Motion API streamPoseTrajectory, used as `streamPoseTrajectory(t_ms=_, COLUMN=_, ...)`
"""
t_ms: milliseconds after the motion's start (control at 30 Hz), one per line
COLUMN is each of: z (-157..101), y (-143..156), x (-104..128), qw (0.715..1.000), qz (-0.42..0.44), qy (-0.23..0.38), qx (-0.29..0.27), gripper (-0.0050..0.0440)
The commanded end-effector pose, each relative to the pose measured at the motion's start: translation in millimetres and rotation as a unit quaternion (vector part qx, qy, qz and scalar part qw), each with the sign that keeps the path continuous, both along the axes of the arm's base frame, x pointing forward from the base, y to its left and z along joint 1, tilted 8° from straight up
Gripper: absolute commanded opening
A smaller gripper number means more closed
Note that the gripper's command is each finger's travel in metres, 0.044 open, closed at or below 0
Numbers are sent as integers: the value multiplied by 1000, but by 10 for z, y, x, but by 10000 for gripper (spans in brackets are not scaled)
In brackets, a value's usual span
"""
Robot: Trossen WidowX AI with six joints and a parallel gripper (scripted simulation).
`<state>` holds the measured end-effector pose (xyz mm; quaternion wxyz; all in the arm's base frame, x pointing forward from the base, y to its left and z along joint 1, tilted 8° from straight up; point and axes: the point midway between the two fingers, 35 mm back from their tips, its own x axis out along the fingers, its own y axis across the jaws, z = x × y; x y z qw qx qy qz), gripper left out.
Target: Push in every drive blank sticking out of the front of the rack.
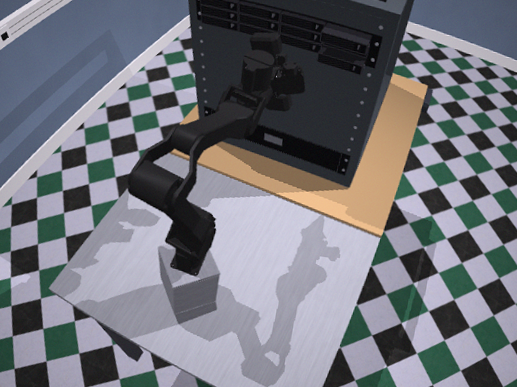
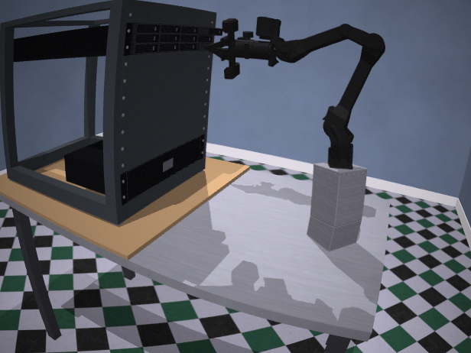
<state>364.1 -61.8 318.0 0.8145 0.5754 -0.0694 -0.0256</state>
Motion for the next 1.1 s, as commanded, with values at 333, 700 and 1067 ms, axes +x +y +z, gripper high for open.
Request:
streamPoseTrajectory(t_ms=333, z=61, y=234, x=-173, qw=978, qz=1, qy=24, qx=-206, gripper=-50)
streamPoseTrajectory(t_ms=700, z=63, y=394, x=-289, qw=933, qz=6, qy=39, qx=-358, gripper=-50)
streamPoseTrajectory(t_ms=1067, z=56, y=544, x=-415, qw=863, qz=10, qy=47, qx=-504, gripper=-50)
